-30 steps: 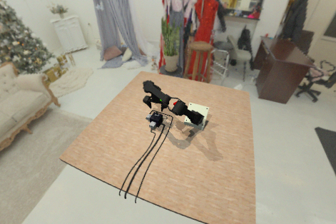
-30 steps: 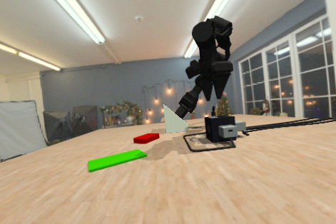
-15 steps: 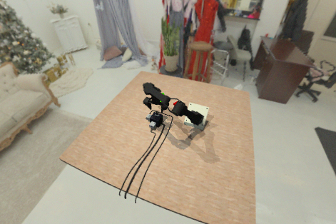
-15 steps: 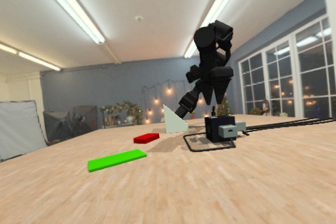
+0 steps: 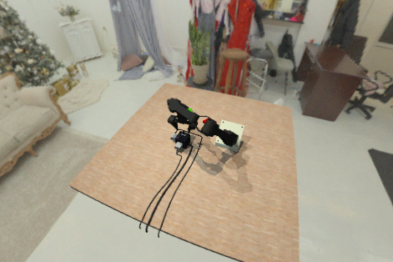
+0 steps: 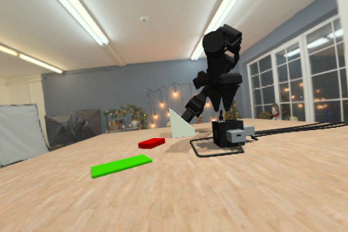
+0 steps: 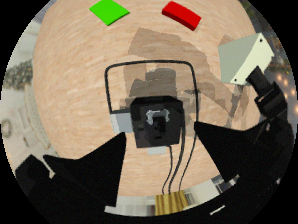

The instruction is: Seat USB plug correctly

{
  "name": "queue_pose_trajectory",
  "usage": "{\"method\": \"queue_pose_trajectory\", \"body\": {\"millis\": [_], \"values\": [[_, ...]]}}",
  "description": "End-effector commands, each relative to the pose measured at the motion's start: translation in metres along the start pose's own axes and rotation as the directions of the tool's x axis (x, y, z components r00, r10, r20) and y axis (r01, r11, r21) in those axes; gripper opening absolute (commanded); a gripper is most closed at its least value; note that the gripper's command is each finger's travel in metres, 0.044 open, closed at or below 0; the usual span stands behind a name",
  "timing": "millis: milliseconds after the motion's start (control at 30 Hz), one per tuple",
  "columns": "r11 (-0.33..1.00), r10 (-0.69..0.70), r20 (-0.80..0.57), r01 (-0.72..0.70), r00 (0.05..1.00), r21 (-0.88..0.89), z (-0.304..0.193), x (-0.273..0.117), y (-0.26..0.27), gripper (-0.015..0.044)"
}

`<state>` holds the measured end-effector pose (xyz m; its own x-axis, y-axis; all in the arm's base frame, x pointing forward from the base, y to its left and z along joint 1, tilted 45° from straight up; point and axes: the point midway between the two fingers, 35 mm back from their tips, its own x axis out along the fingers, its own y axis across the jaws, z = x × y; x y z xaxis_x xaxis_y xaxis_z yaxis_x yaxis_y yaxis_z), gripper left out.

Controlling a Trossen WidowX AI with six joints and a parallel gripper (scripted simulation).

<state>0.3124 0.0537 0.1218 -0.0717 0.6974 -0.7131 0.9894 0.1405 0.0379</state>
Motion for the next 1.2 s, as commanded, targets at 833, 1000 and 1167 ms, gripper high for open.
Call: {"method": "queue_pose_trajectory", "body": {"millis": [833, 1000, 1167], "values": [[1.000, 0.001, 0.000, -0.001, 1.000, 0.000, 0.0001, -0.0003, 0.0002, 0.0000], [1.000, 0.001, 0.000, -0.001, 1.000, 0.000, 0.0001, -0.0003, 0.0002, 0.0000], [1.000, 0.001, 0.000, -0.001, 1.000, 0.000, 0.0001, -0.0023, 0.0001, 0.0000]]}}
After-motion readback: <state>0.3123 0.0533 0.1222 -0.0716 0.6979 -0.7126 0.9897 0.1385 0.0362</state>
